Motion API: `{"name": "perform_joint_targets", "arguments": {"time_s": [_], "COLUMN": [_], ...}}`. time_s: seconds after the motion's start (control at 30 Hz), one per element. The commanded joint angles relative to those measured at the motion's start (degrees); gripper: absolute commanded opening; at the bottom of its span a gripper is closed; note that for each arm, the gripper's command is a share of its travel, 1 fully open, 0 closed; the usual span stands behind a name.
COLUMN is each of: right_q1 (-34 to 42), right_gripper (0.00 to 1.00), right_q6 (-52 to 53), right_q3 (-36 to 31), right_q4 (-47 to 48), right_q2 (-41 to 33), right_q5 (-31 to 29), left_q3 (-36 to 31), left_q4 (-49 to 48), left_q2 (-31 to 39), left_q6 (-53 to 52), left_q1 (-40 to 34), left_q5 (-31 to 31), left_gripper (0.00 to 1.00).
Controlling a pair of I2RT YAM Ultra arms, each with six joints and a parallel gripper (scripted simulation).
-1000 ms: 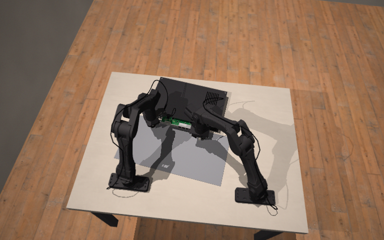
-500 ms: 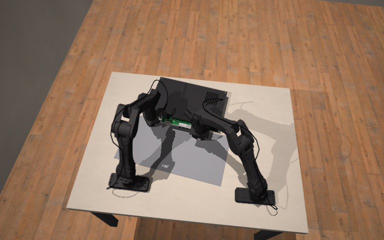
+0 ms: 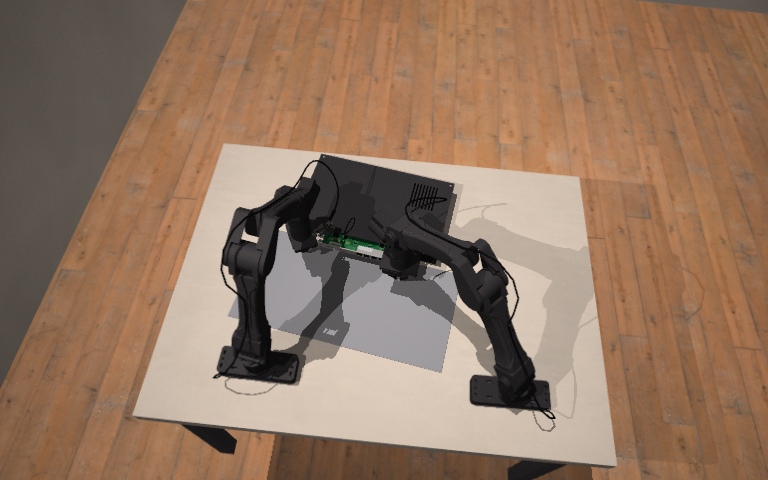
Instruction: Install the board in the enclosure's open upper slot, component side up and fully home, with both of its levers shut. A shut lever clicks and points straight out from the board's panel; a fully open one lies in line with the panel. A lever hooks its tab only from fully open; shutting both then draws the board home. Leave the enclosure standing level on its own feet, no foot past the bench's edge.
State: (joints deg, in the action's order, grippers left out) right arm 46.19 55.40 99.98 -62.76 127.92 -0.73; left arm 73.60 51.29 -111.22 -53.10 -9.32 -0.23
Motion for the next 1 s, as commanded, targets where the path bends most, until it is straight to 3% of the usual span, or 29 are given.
{"name": "perform_joint_targets", "arguments": {"time_s": [0.0,0.07,0.1,0.97], "right_q1": [-0.4,-0.4,-0.4,-1.5], "right_gripper": [0.04,0.0,0.04,0.04], "right_q6": [0.6,0.6,0.5,-21.6], "right_q3": [-0.5,-0.1,-0.1,-3.8], "right_q4": [1.4,1.4,1.4,2.6], "right_q2": [-1.5,-1.5,-1.5,-3.4], "right_q5": [0.1,0.1,0.1,-0.8], "left_q3": [1.8,2.0,2.1,5.3], "left_q4": [1.3,1.3,1.3,2.3], "left_q2": [-0.5,-0.6,-0.7,-2.9], "left_q6": [-4.9,-6.6,-7.6,-26.8], "left_q1": [0.6,0.6,0.7,1.2], "left_q5": [0.1,0.1,0.1,0.1], "left_gripper": [0.04,0.04,0.04,0.04]}}
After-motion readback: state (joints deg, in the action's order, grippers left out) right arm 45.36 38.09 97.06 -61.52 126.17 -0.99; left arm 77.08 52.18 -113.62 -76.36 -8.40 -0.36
